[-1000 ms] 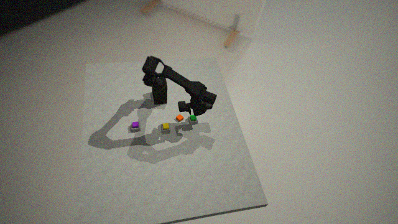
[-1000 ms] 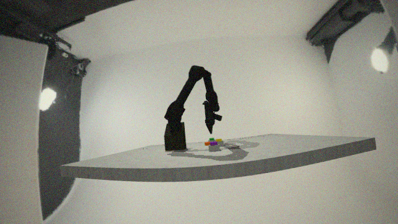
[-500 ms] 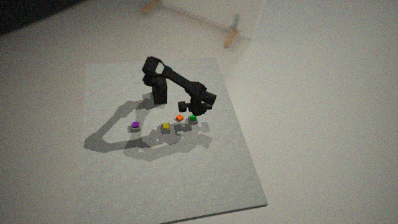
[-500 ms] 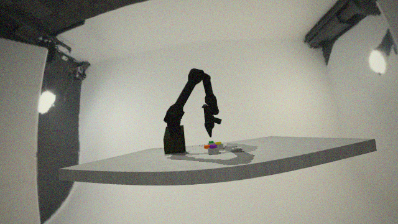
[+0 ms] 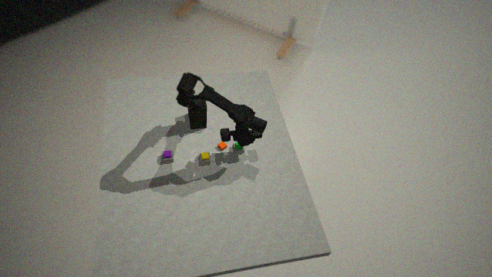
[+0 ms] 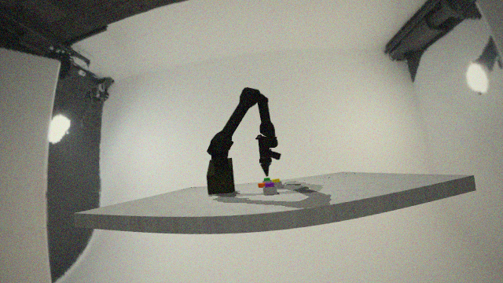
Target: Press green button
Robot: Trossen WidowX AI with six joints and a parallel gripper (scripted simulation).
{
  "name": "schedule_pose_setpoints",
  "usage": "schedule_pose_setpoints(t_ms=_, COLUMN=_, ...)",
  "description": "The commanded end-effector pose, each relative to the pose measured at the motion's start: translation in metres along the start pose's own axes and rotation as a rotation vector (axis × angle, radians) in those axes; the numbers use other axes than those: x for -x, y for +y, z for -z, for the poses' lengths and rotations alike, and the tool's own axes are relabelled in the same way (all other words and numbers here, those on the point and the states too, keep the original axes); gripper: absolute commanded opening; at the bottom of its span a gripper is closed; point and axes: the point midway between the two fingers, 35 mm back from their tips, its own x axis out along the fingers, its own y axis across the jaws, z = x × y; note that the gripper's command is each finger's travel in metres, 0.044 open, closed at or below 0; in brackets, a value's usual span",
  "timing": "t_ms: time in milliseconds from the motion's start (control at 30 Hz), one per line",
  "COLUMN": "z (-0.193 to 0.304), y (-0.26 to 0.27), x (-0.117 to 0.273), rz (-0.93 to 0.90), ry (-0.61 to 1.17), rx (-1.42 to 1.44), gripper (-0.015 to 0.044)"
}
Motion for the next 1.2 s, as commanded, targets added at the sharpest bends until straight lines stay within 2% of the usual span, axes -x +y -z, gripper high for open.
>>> schedule_pose_setpoints(t_ms=0, z=0.0031, y=-0.0025, x=-0.0116, rz=0.014, ry=0.004, rx=0.011, gripper=0.0020)
schedule_pose_setpoints(t_ms=1167, z=0.0033, y=-0.0028, x=-0.0156, rz=0.015, ry=0.004, rx=0.011, gripper=0.0020)
